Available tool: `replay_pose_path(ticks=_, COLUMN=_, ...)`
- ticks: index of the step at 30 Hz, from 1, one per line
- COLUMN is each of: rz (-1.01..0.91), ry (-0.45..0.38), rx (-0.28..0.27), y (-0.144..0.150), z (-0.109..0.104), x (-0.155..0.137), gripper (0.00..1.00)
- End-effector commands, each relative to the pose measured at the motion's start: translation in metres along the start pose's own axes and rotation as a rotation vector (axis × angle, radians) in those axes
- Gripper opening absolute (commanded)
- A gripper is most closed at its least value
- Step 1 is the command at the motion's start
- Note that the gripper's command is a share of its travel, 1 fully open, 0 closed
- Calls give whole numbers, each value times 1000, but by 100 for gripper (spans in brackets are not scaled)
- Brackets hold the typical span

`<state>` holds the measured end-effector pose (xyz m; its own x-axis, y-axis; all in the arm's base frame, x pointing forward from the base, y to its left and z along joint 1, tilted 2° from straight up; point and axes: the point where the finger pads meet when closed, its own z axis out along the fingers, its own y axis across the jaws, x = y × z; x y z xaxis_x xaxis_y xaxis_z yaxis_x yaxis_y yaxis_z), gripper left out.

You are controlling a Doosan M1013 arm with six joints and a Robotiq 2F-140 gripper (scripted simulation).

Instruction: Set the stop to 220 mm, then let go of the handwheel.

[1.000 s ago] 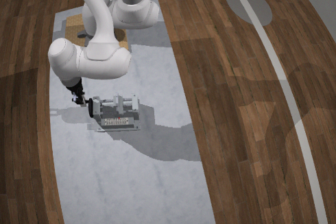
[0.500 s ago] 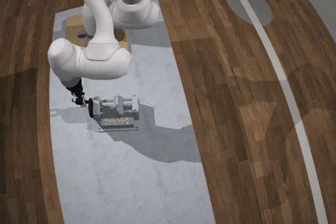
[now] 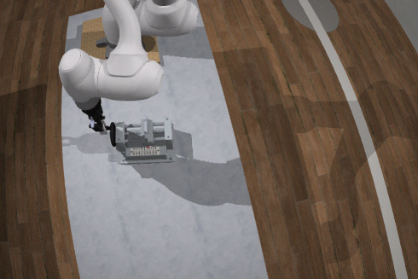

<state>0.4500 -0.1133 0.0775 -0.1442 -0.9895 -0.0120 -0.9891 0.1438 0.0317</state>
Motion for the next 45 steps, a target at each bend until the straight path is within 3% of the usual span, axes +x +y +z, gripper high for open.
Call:
replay_pose_path(ticks=1, rz=0, ry=0, rx=3, y=-4, z=-2, x=0, gripper=4)
replay_pose_path(ticks=45, rz=0, ry=0, rx=3, y=-36, z=9, x=0, gripper=4)
